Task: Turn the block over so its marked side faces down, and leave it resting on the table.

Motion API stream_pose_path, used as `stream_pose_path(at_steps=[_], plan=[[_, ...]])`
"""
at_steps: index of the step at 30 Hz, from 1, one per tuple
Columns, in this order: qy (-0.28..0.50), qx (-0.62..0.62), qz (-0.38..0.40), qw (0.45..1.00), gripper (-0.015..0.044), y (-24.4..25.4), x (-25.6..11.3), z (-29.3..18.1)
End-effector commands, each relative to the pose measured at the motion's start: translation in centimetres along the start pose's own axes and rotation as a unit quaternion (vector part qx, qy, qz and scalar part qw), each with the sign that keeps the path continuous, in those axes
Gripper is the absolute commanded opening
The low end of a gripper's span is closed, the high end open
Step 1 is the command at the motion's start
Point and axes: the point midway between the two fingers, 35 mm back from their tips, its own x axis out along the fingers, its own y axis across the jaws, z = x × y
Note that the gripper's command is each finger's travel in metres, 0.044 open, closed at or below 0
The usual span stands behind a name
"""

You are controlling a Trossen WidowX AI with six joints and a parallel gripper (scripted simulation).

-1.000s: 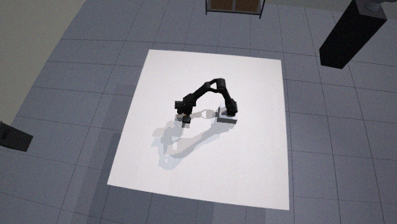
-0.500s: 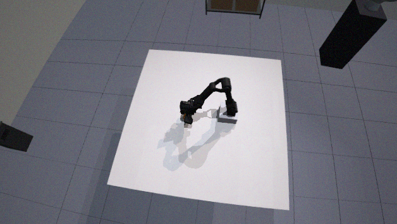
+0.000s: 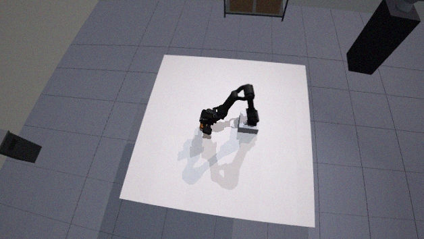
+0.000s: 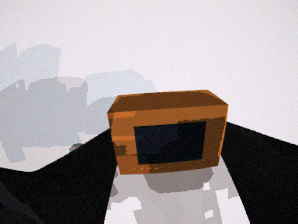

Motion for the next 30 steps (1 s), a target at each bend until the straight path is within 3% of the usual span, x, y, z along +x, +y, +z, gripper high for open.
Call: stream_pose_path(at_steps=[1, 15, 30], plan=[[-0.020, -0.002, -0.002, 1.000, 0.0000, 0.0, 0.9, -0.4], [-0.111, -0.002, -0.001, 0.994, 0.0000, 0.3, 3.1, -0.9], [-0.206, 0.003, -0.001, 0.979, 0.0000, 0.1, 2.9, -1.8]])
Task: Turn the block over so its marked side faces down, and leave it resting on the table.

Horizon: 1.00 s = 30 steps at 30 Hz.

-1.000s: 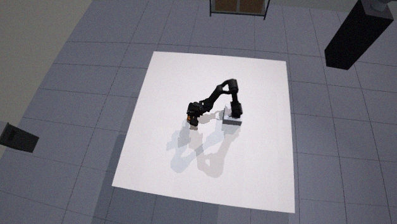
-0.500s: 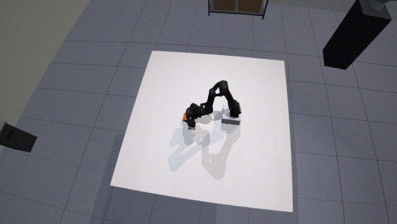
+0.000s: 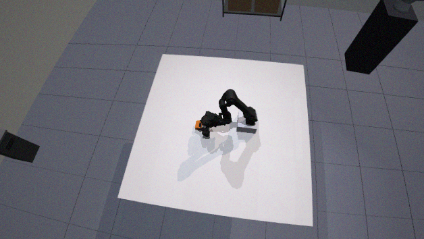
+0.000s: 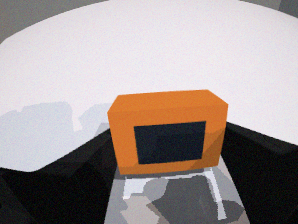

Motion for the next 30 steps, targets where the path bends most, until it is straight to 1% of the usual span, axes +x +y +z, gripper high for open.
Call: stream_pose_path(at_steps=[1, 9, 27, 30], plan=[[-0.011, -0.002, -0.004, 1.000, 0.0000, -0.3, -0.6, -1.1], [-0.058, 0.002, -0.004, 0.998, 0.0000, -0.6, -1.8, -1.0], [-0.059, 0.002, -0.004, 0.998, 0.0000, -0.6, -1.8, -1.0], [-0.059, 0.002, -0.004, 0.998, 0.0079, -0.6, -1.8, -1.0]])
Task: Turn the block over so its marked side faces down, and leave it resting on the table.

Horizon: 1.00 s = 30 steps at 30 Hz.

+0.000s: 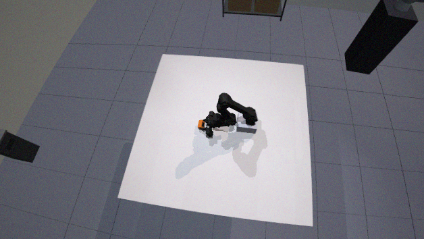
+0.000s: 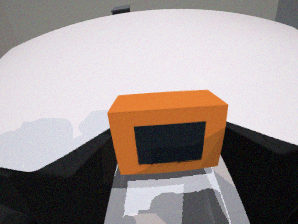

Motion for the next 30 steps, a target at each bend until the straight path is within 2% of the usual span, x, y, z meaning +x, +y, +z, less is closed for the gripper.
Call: stream_pose_path(at_steps=[1, 14, 30], plan=[[-0.002, -0.001, -0.002, 1.000, 0.0105, -0.05, -0.03, 0.07], [-0.002, -0.001, -0.002, 1.000, 0.0440, -0.05, -0.03, 0.07], [-0.002, -0.001, -0.002, 1.000, 0.0440, -0.05, -0.03, 0.07]])
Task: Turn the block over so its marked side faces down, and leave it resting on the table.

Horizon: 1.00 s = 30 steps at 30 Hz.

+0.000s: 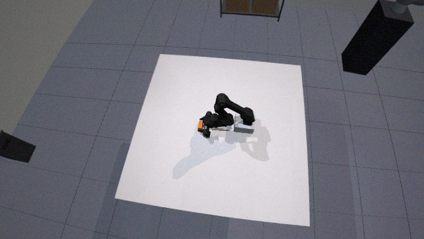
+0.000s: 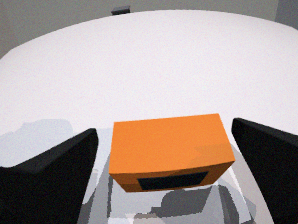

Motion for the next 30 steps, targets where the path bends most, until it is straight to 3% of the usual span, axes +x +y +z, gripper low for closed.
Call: stream_pose_path(at_steps=[1, 18, 24, 30], plan=[[0.000, -0.001, -0.002, 1.000, 0.0440, 0.0, 0.0, 0.0], [0.002, -0.002, -0.001, 1.000, 0.0440, 0.0, 0.0, 0.0], [0.079, -0.006, 0.000, 0.997, 0.0440, 0.5, 0.9, 1.1], [0.166, -0.009, 0.000, 0.986, 0.0440, 0.6, -0.7, 3.3]])
